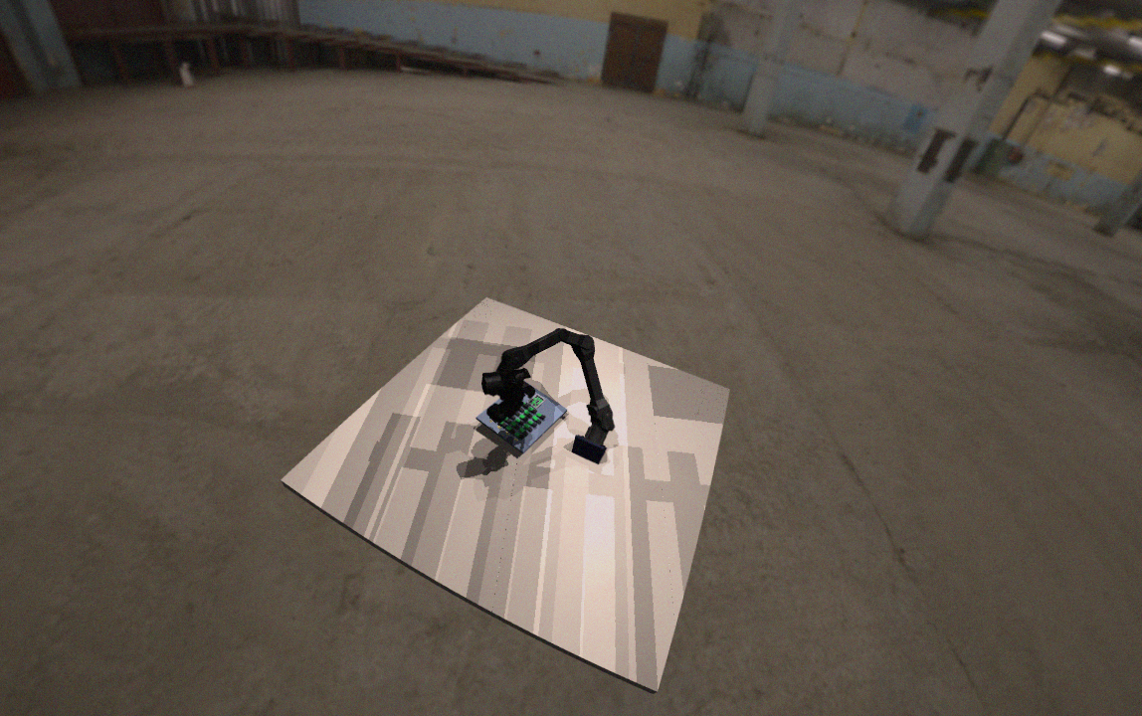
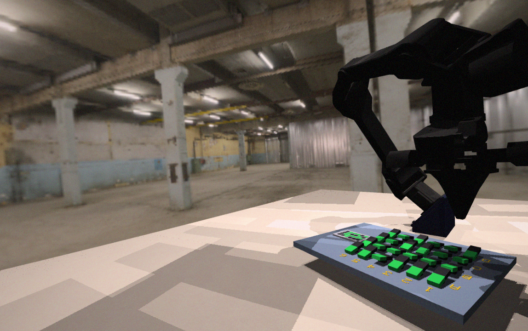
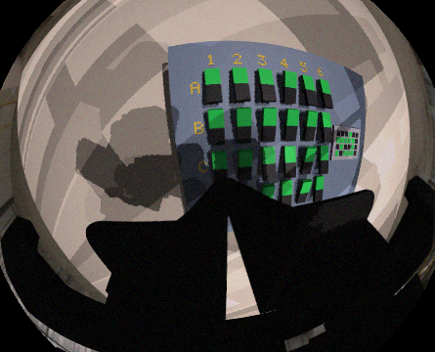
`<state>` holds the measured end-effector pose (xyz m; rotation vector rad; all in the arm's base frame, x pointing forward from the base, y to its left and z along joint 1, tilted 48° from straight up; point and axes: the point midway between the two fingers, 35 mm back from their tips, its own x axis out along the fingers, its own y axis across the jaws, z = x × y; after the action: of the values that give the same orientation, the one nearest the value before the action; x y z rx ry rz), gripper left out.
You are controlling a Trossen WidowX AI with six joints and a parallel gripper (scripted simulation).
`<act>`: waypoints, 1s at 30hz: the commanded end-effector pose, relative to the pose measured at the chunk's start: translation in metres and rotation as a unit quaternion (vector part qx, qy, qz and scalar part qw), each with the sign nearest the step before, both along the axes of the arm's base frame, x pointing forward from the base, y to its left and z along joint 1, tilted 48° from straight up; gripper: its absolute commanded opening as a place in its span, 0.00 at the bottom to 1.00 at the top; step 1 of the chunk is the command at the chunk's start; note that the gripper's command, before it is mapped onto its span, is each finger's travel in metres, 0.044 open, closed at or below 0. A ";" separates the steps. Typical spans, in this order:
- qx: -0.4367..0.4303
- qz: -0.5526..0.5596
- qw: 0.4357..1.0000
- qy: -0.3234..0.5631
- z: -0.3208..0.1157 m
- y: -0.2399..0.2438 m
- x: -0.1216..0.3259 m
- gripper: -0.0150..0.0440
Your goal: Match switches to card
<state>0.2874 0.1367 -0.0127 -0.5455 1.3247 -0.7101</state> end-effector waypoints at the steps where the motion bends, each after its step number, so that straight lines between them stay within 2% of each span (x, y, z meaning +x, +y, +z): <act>1: -0.002 -0.010 1.000 0.010 -0.017 -0.021 0.002 0.25; 30: -0.002 -0.011 1.000 0.011 -0.035 -0.041 0.004 0.25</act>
<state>0.2908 0.0964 -0.0475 -0.5382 1.3549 -0.7287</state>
